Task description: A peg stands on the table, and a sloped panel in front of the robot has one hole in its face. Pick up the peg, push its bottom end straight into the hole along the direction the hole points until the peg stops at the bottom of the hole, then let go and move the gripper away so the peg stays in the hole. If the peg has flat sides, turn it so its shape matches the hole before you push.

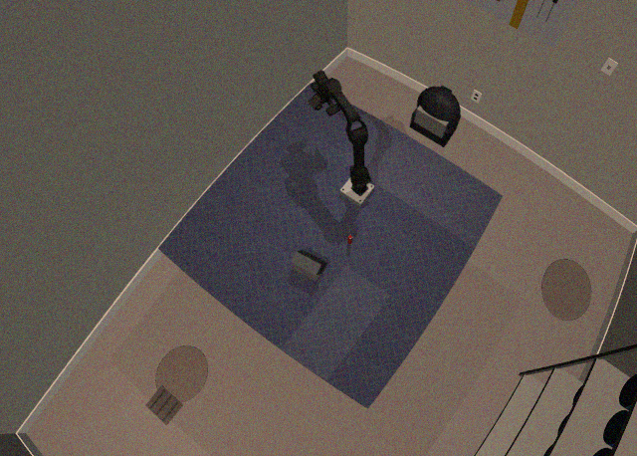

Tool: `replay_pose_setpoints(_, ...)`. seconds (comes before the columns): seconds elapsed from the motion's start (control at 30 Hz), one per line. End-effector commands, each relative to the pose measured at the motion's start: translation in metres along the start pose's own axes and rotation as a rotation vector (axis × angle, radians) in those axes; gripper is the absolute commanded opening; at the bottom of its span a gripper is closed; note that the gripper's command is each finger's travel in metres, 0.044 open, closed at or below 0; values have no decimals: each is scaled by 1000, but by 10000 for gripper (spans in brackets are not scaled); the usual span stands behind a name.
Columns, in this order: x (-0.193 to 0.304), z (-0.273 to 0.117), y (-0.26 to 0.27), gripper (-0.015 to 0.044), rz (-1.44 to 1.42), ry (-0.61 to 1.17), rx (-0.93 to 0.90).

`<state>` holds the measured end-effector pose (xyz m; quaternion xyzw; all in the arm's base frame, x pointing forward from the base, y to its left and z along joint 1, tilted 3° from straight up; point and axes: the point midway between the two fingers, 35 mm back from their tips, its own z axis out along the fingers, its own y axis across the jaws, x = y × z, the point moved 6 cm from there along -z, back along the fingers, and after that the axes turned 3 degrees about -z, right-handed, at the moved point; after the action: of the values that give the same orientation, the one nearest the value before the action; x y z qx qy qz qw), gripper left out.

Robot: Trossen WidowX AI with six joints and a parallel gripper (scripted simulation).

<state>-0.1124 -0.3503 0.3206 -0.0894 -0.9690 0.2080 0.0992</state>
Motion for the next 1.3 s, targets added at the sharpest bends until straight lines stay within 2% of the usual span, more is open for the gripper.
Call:
replay_pose_setpoints(0.0, -20, -3, 1, 440, -70, -30, 10)
replay_pose_setpoints(1.27, -181, -15, 45, 440, -600, -219, 14)
